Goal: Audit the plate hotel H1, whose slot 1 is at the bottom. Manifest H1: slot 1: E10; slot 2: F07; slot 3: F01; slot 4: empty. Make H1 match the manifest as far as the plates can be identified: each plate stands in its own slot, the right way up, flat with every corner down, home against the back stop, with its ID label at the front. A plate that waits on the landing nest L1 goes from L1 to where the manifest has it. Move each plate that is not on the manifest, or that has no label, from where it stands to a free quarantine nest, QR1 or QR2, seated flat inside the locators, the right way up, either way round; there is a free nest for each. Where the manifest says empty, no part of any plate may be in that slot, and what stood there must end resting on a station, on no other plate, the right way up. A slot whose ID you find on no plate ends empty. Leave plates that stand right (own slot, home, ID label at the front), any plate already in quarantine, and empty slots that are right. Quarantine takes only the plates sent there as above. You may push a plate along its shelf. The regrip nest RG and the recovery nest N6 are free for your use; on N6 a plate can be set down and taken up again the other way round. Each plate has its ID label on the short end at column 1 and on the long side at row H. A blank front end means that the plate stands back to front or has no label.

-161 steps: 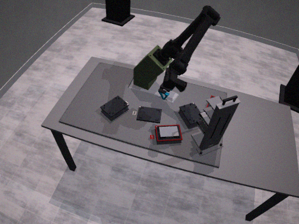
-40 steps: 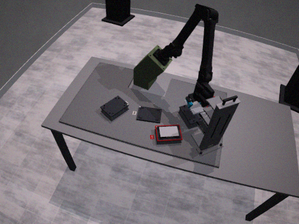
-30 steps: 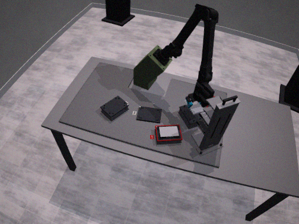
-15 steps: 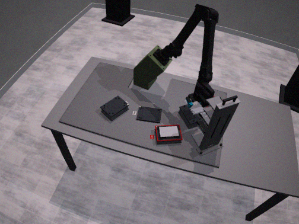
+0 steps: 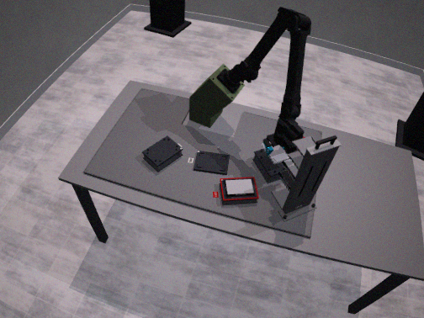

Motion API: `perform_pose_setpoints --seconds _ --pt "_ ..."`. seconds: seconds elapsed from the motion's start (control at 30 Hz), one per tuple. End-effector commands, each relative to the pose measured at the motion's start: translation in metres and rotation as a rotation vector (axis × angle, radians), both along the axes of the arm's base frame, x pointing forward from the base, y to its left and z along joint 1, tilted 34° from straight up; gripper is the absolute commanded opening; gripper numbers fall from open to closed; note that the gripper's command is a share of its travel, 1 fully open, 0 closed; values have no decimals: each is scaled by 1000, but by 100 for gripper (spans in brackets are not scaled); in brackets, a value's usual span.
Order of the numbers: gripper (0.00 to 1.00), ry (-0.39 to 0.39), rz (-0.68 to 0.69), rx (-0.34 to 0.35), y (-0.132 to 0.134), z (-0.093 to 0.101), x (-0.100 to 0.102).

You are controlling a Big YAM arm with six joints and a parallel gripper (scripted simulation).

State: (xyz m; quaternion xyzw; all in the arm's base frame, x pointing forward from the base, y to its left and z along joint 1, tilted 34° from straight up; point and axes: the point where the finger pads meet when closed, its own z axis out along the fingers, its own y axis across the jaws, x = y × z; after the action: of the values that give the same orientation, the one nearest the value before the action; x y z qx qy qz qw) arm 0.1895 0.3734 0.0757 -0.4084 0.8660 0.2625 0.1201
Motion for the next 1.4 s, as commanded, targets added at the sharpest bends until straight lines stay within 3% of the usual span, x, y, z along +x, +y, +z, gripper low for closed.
perform_pose_setpoints --seconds 0.0,1.37 --pt "86 -9 -14 19 9 3 5" --pt "86 -4 -13 13 18 -20 2"
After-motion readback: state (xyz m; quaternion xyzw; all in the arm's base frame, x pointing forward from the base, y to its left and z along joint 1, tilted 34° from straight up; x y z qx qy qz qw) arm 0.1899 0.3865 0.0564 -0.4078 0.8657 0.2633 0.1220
